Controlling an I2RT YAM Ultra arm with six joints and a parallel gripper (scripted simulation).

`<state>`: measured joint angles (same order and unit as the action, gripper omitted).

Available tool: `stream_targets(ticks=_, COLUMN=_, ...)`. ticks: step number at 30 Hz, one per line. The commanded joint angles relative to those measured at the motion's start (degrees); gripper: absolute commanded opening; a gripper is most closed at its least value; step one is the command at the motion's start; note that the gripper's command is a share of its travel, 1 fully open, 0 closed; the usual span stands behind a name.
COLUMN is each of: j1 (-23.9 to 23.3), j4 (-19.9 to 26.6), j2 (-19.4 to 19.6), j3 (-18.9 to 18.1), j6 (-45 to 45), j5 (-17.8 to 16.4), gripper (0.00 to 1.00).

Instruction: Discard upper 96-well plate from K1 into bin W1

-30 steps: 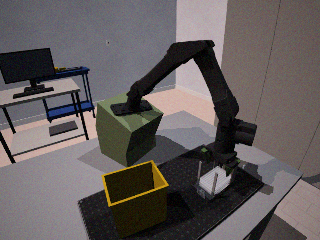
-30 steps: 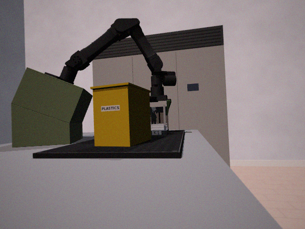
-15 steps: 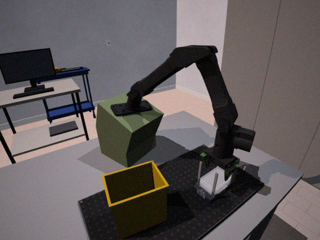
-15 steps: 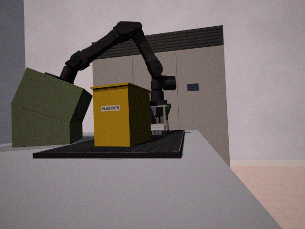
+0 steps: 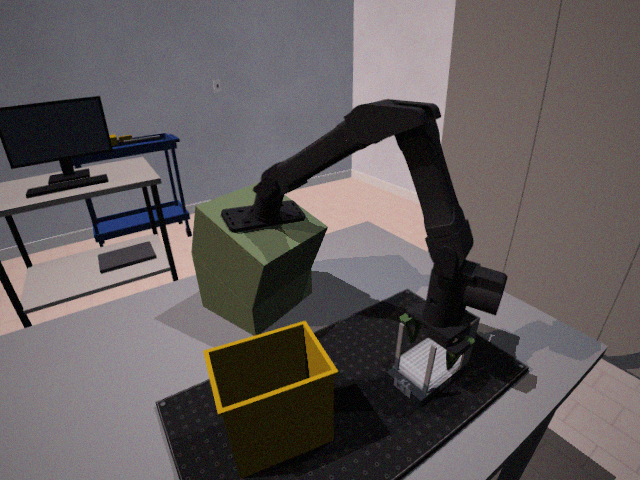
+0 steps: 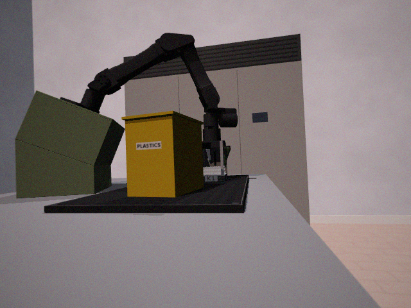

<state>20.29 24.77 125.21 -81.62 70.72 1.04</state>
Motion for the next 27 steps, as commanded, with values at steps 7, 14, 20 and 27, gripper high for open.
stream_targets(ticks=7, j1=-0.05, j4=-1.90, j2=1.57, j3=-1.17, j6=0.12, j5=-0.41, gripper=1.00)
stream_targets(ticks=14, j1=-0.05, j4=-1.89, j2=1.56, j3=-1.17, j6=0.12, j5=-0.41, gripper=1.00)
stream_targets(ticks=20, j1=-0.05, j4=-1.89, j2=1.56, j3=-1.17, j6=0.12, j5=-0.41, gripper=1.00)
stream_targets(ticks=27, j1=-0.05, j4=-1.89, j2=1.56, j3=-1.17, j6=0.12, j5=-0.41, gripper=1.00)
